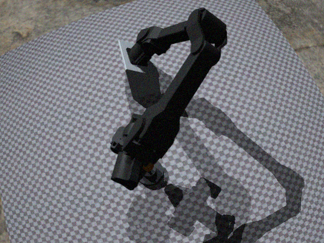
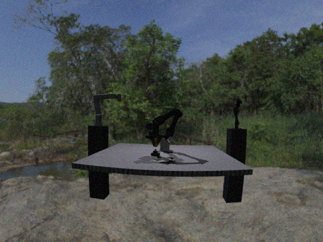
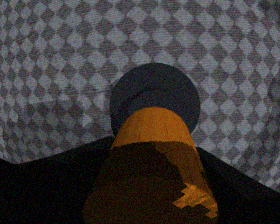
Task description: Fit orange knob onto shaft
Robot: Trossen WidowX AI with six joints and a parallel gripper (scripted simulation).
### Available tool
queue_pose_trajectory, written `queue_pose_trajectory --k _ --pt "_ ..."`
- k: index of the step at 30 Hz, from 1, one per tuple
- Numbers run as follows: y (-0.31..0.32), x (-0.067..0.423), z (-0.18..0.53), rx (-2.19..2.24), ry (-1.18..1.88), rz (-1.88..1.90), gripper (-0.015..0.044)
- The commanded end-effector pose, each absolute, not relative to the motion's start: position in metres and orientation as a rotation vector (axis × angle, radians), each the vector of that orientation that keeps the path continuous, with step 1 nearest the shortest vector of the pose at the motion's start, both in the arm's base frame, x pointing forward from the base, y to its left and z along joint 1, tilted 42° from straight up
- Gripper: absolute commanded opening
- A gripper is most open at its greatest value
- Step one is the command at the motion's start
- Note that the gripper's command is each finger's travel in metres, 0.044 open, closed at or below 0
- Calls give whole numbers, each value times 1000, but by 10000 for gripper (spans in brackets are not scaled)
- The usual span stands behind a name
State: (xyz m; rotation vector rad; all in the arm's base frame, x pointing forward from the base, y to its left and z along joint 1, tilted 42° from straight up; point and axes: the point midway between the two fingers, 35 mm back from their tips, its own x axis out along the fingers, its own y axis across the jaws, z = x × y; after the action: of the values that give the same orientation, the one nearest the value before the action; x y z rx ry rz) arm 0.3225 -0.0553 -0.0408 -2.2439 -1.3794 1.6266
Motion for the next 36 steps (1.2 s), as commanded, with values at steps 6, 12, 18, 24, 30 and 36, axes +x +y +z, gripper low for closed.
queue_pose_trajectory --k 6,12,18,24,30,36 --pt "-55 320 -40 -2104 -1100 1695 0" --pt "-55 321 -40 -1992 -908 1725 0" --pt "-57 323 -41 -1871 -717 1740 0" --pt "-58 325 -42 -1754 -548 1743 0" --pt "-58 325 -41 -1631 -381 1736 0" --pt "-57 324 -41 -1498 -213 1717 0"
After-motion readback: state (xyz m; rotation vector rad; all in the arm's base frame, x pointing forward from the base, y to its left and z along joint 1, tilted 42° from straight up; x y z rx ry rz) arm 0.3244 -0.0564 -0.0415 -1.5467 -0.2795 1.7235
